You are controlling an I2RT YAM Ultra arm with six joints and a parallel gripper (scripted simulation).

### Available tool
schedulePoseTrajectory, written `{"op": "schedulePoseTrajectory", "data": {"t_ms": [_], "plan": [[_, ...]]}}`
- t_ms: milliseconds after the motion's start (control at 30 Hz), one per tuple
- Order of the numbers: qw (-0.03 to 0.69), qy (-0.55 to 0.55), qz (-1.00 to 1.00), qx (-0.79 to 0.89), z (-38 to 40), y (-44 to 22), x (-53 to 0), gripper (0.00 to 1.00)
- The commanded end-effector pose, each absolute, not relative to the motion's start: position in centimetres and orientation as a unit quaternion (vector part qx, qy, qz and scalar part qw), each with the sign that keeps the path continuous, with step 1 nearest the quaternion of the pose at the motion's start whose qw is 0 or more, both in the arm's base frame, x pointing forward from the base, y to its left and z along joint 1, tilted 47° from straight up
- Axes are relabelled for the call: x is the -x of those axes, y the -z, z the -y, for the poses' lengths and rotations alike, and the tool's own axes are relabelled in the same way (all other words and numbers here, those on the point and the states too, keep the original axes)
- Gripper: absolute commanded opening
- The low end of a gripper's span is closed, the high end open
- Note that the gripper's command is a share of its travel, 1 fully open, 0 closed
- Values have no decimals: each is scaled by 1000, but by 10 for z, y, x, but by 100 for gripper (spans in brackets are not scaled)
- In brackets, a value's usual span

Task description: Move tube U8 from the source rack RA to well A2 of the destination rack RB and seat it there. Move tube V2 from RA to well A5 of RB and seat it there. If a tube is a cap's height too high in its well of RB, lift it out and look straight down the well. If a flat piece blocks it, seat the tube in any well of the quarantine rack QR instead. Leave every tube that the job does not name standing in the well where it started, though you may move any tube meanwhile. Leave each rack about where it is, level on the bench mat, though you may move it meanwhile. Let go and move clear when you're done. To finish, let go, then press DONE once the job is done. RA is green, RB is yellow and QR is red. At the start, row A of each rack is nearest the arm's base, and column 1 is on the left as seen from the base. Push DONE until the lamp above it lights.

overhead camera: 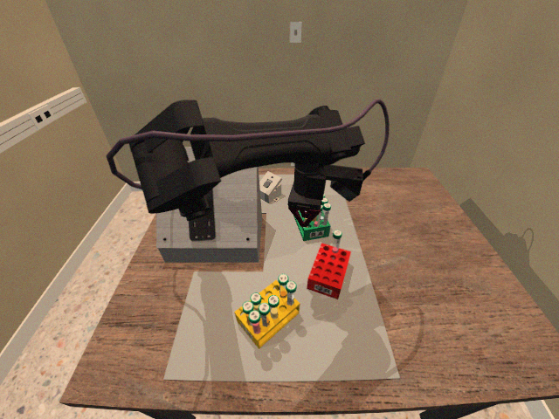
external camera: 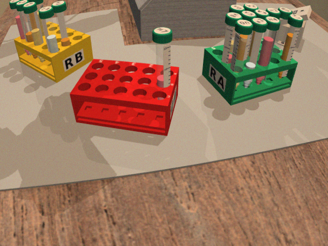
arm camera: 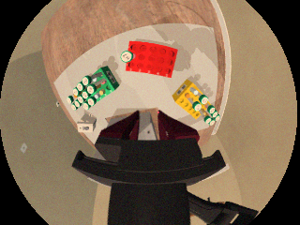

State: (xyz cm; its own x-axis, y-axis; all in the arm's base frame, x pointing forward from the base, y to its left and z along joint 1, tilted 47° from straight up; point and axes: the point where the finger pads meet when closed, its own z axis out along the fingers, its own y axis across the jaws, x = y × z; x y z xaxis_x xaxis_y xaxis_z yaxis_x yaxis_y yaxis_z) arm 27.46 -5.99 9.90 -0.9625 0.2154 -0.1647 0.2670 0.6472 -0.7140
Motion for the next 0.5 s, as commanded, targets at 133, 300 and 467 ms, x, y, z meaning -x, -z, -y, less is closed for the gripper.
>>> {"op": "schedulePoseTrajectory", "data": {"t_ms": [133,300,467], "plan": [[93,397,-875,-261,54,-96,-275,30],[99,396,-870,-276,54,-97,-275,30],[112,379,-873,-287,33,-79,-287,30]]}}
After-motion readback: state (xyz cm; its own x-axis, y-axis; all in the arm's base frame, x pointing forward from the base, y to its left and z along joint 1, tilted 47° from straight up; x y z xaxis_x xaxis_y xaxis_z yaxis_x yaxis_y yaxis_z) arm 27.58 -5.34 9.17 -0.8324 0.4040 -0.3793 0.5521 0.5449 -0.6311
